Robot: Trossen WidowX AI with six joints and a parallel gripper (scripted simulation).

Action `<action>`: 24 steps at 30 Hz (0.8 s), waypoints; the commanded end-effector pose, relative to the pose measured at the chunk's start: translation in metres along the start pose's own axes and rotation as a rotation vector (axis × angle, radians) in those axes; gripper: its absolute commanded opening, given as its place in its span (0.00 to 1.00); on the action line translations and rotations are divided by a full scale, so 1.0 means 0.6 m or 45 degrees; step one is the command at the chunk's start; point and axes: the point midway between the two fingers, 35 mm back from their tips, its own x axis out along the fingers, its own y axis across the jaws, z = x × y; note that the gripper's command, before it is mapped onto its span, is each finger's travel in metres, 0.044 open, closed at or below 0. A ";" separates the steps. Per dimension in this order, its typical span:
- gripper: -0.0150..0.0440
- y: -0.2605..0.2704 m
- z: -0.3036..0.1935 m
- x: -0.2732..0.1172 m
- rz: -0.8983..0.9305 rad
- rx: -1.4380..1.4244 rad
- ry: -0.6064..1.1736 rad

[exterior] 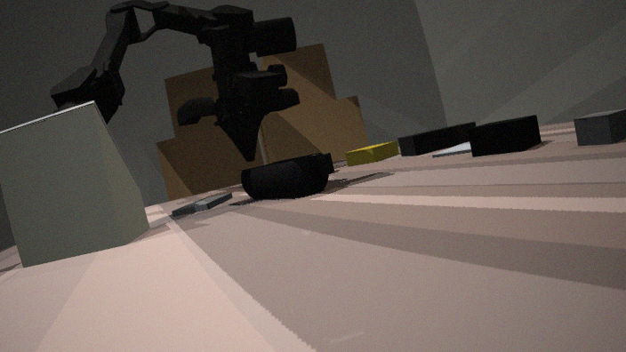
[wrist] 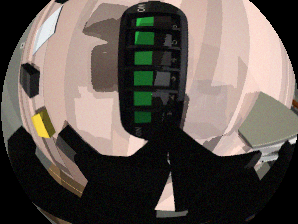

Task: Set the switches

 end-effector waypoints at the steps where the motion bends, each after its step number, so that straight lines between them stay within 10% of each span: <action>1: 0.25 0.007 0.000 -0.042 0.025 -0.013 -0.010; 24: 0.25 0.008 0.167 -0.042 0.025 -0.016 -0.015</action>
